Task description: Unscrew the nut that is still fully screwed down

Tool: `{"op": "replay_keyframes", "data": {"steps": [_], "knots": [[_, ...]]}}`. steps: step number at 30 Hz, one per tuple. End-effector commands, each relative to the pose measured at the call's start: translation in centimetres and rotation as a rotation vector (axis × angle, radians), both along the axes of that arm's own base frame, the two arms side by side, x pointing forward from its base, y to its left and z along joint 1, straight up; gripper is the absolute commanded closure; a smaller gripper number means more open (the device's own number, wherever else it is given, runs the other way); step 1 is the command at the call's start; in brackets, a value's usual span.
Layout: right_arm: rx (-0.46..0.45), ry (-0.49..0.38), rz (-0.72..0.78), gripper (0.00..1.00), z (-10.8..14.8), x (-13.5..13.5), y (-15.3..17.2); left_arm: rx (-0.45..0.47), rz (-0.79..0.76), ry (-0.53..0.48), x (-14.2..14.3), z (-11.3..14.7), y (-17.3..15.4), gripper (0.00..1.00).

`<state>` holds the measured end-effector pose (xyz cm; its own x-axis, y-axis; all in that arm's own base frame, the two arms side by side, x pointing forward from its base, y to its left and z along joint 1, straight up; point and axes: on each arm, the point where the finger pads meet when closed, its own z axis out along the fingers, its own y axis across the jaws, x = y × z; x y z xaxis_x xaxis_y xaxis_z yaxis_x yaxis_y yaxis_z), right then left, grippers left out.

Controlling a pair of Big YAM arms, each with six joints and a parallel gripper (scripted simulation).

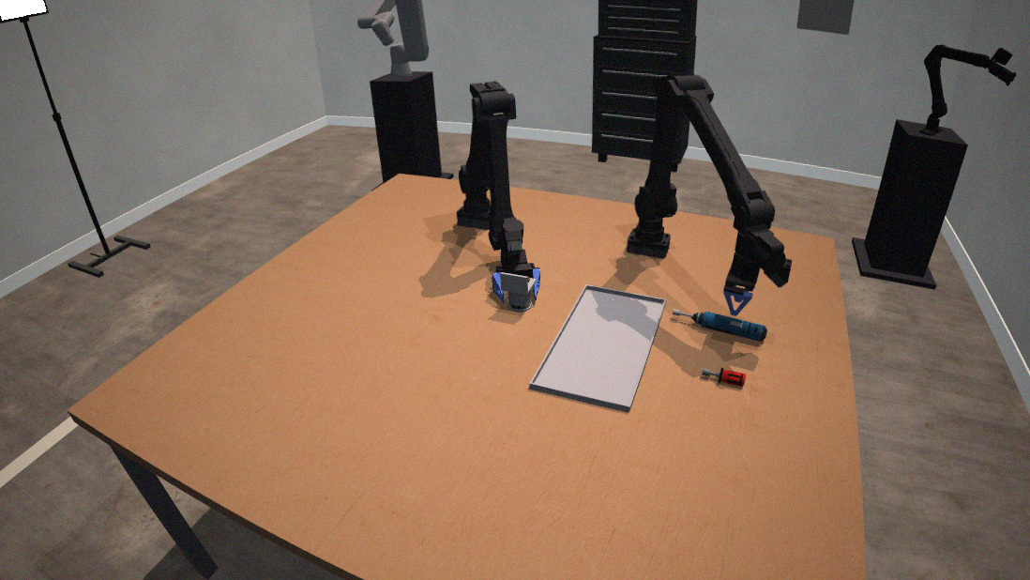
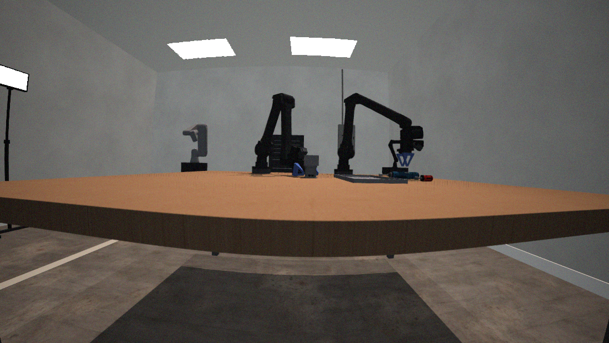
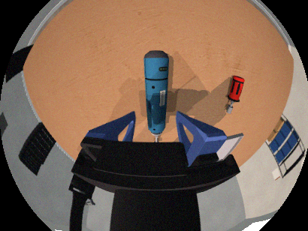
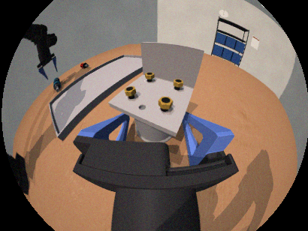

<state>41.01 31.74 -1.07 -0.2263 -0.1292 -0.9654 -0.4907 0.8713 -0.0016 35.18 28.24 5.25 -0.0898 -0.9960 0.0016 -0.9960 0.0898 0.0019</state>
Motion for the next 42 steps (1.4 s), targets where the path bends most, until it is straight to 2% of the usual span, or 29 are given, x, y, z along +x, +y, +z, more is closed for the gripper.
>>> {"op": "replay_keyframes", "data": {"steps": [1,6,10,13,18,19,22,23,34,36,39,42], "knots": [[-0.032,0.026,0.001,0.14,-1.6,-0.3,-0.3,0.035,-0.006,-0.044,1.8,2.3,1.5,0.35],[-0.034,0.029,0.004,0.14,-1.6,-0.8,-0.4,0.035,-0.006,-0.044,1.8,2.3,1.5,0.35],[-0.009,0.006,0.008,0.14,-0.6,-1.4,-0.3,0.035,-0.006,-0.044,1.8,2.3,1.5,0.35],[0.015,-0.017,0.008,0.14,1.1,-1.4,-0.2,0.035,-0.006,-0.044,1.8,2.3,1.5,0.35],[0.019,-0.015,0.006,0.14,1.3,-2.0,-0.6,0.035,-0.006,-0.044,1.8,2.3,1.5,0.35],[-0.002,0.0,0.0,0.14,0.3,-1.6,-0.8,0.035,-0.006,-0.044,1.8,2.3,1.5,0.35],[-0.002,0.0,0.0,0.14,0.3,-1.6,-0.8,0.035,-0.006,-0.044,1.8,2.3,1.5,0.35],[0.02,-0.014,0.004,0.14,1.3,-2.1,-0.7,0.035,-0.006,-0.044,1.8,2.3,1.5,0.35],[0.023,-0.012,0.005,0.14,1.7,-3.7,-1.5,0.035,-0.006,-0.044,1.8,2.3,1.5,0.35],[-0.002,0.001,0.0,0.14,0.8,-3.3,-1.8,0.035,-0.006,-0.044,1.8,2.3,1.5,0.35],[-0.002,0.001,0.0,0.14,0.8,-3.3,-1.8,0.035,-0.006,-0.044,1.8,2.3,1.5,0.35],[0.023,-0.011,0.005,0.14,1.8,-4.1,-1.8,0.035,-0.006,-0.044,1.8,2.3,1.5,0.35]]}}
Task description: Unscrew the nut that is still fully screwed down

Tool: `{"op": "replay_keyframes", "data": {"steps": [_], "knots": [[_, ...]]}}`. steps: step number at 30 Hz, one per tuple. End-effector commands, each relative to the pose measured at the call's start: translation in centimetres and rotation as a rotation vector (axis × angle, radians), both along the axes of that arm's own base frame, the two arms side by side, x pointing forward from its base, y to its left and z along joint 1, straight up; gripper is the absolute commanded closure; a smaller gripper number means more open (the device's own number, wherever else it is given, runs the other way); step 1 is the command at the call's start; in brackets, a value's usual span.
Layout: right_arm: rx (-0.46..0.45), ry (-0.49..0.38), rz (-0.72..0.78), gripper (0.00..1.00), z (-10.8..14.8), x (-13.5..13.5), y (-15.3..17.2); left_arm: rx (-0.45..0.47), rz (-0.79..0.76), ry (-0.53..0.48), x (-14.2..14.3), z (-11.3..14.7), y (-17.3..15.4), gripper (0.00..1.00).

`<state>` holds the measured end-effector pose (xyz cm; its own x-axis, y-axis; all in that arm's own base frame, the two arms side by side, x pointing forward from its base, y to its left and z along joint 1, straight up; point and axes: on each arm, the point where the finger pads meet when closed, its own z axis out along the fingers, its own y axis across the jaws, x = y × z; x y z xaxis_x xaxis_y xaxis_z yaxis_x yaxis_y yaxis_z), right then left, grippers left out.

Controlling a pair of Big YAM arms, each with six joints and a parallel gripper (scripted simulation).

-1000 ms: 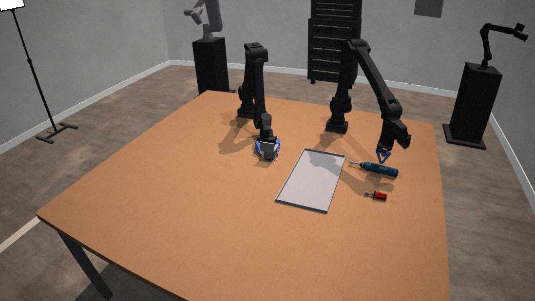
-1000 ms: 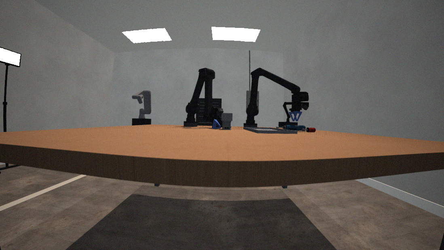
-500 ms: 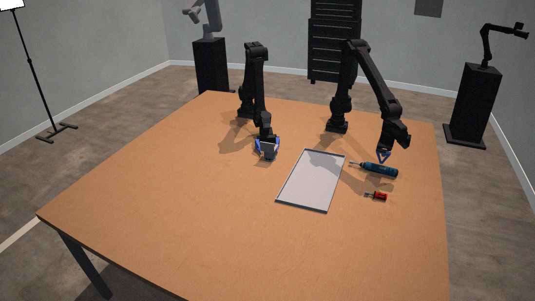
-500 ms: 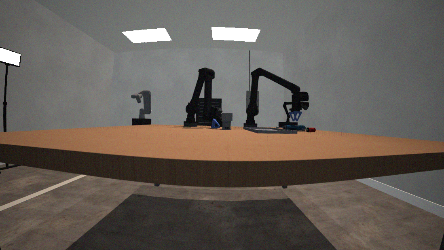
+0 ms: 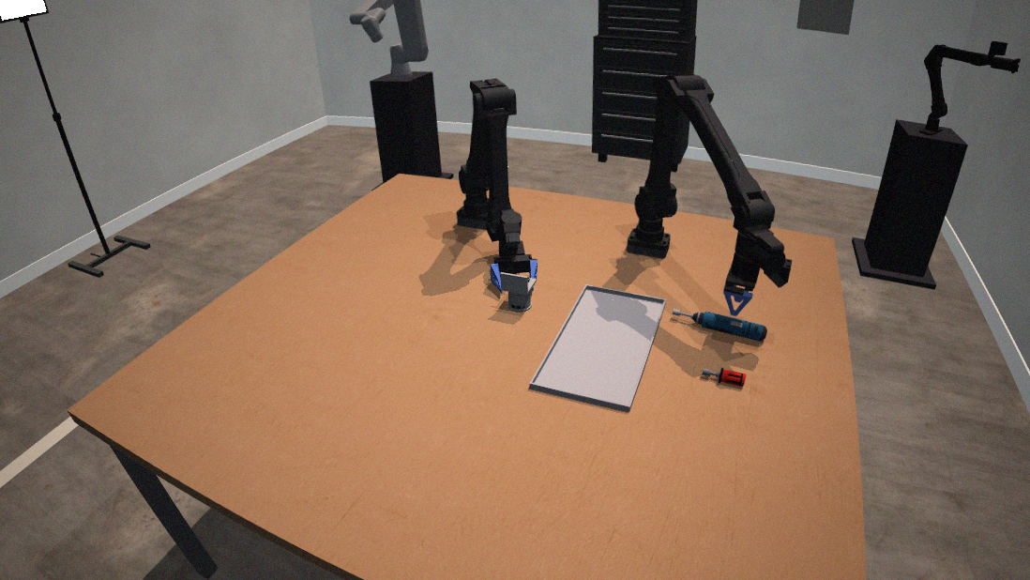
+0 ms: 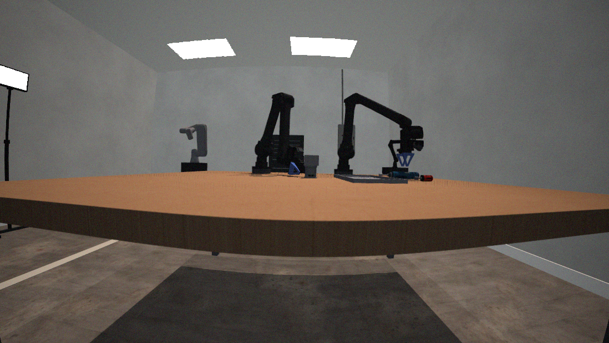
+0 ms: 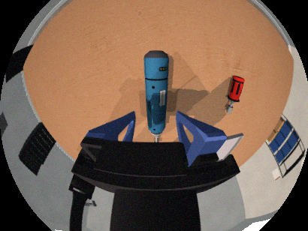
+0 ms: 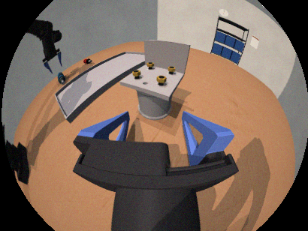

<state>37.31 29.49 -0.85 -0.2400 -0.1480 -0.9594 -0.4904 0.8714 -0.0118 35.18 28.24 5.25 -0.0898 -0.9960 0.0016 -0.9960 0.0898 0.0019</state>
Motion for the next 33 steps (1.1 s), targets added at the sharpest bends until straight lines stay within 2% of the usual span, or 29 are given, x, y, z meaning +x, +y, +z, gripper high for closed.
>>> {"op": "replay_keyframes", "data": {"steps": [1,10,11,31,33], "knots": [[0.042,-0.025,0.006,0.14,1.6,-0.6,0.4,0.035,-0.006,-0.044,1.8,2.3,1.5,0.35],[0.039,-0.022,0.005,0.14,1.7,-1.7,-0.3,0.035,-0.006,-0.044,1.8,2.3,1.5,0.35],[0.017,-0.012,0.0,0.14,1.0,-1.3,-0.5,0.035,-0.006,-0.044,1.8,2.3,1.5,0.35],[0.017,-0.012,0.0,0.14,1.0,-1.3,-0.5,0.035,-0.006,-0.044,1.8,2.3,1.5,0.35],[0.019,-0.001,0.002,0.14,1.6,-1.7,-0.6,0.035,-0.006,-0.044,1.8,2.3,1.5,0.35]]}}
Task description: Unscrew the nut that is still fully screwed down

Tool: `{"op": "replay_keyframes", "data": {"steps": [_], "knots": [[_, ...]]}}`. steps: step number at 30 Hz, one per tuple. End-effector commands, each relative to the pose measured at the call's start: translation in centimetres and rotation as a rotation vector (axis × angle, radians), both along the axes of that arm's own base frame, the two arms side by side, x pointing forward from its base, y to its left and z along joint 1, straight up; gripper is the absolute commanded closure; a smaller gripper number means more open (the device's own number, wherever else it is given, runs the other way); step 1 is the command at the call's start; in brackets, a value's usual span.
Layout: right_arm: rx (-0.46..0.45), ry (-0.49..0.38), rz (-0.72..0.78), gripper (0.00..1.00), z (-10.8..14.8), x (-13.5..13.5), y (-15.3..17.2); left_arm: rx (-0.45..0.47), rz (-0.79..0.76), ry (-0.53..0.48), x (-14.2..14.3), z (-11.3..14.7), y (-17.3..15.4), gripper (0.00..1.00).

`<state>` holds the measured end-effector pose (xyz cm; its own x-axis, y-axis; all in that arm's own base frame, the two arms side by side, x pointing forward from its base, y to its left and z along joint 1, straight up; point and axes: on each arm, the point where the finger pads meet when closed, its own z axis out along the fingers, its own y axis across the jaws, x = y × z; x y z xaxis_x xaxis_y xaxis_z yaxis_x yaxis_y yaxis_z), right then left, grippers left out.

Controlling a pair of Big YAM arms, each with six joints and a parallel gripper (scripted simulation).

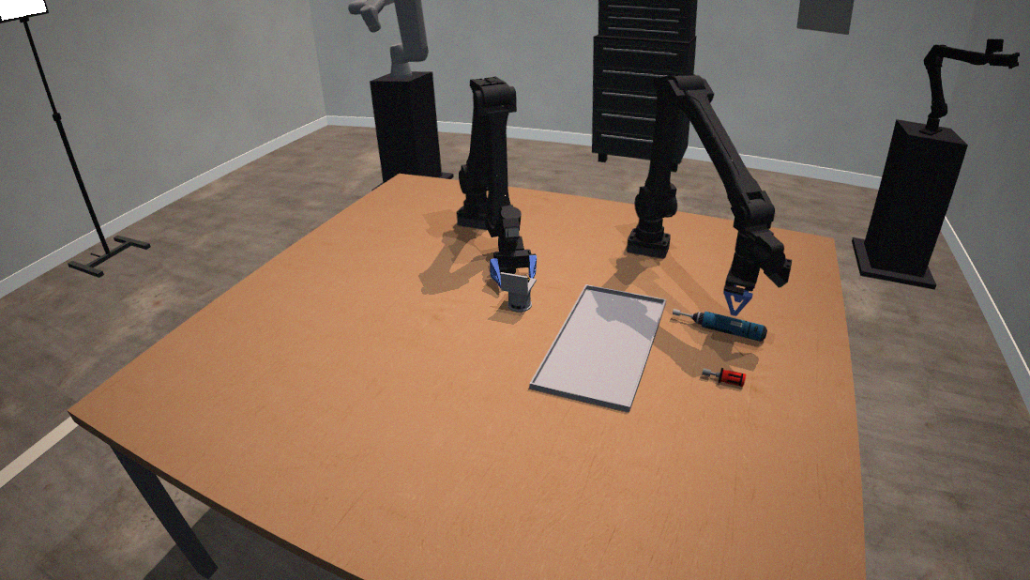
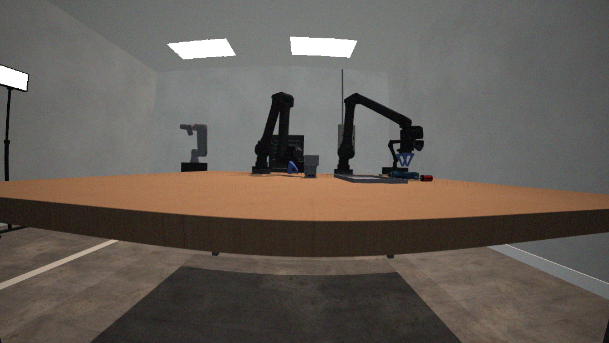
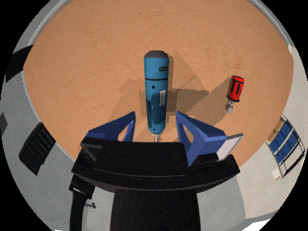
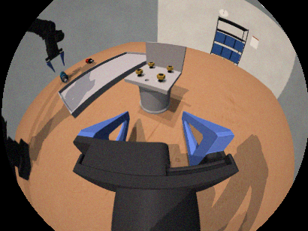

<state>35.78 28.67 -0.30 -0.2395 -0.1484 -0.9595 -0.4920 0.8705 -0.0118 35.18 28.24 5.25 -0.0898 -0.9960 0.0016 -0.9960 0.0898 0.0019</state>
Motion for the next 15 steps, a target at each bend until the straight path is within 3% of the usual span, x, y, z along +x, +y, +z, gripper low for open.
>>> {"op": "replay_keyframes", "data": {"steps": [1,10,15], "knots": [[0.019,-0.001,0.0,0.14,1.3,-0.2,0.2,0.035,-0.006,-0.044,1.8,2.3,1.5,0.35],[0.019,-0.001,0.0,0.14,3.6,-0.2,0.2,0.035,-0.006,-0.044,1.8,2.3,1.5,0.35],[0.018,0.0,0.0,0.14,3.4,-0.1,0.3,0.035,-0.006,-0.044,1.8,2.3,1.5,0.35]]}}
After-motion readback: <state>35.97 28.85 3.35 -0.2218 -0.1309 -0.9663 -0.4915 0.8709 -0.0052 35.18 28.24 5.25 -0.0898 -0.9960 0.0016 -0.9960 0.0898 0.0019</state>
